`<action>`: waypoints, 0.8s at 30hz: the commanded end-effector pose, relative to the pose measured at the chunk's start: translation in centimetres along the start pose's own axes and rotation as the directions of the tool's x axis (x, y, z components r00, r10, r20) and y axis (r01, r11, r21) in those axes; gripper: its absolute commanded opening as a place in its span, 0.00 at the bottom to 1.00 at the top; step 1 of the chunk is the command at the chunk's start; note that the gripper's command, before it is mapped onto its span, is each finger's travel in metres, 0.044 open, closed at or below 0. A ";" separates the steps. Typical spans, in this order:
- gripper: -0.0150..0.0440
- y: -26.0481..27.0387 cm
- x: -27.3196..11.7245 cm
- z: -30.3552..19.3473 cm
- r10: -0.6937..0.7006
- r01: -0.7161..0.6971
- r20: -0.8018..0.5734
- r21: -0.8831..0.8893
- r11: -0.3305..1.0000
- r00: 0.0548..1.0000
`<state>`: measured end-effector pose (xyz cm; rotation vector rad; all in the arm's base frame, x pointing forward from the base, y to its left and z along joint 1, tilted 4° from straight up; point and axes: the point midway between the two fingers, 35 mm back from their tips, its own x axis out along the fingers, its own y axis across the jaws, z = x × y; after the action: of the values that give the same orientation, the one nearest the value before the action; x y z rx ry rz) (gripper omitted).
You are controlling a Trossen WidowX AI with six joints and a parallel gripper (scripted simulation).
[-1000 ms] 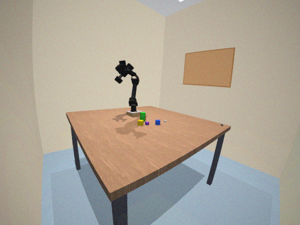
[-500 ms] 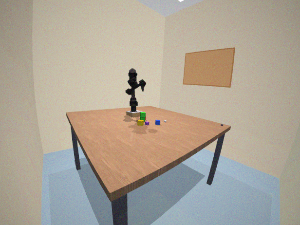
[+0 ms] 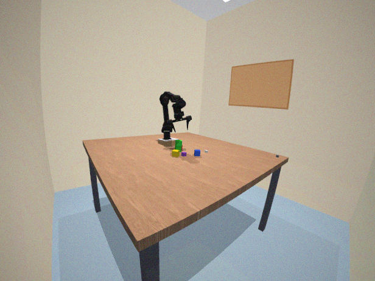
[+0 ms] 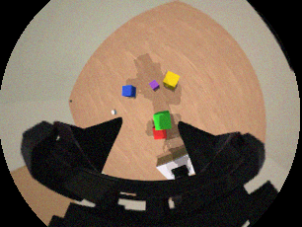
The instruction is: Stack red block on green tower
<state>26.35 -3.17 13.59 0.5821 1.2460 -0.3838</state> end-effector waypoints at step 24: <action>1.00 -1.9 4.9 -8.5 -0.257 0.180 -0.219 -0.317 0.931 0.941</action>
<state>20.38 0.77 8.42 0.2520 1.5771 -0.3060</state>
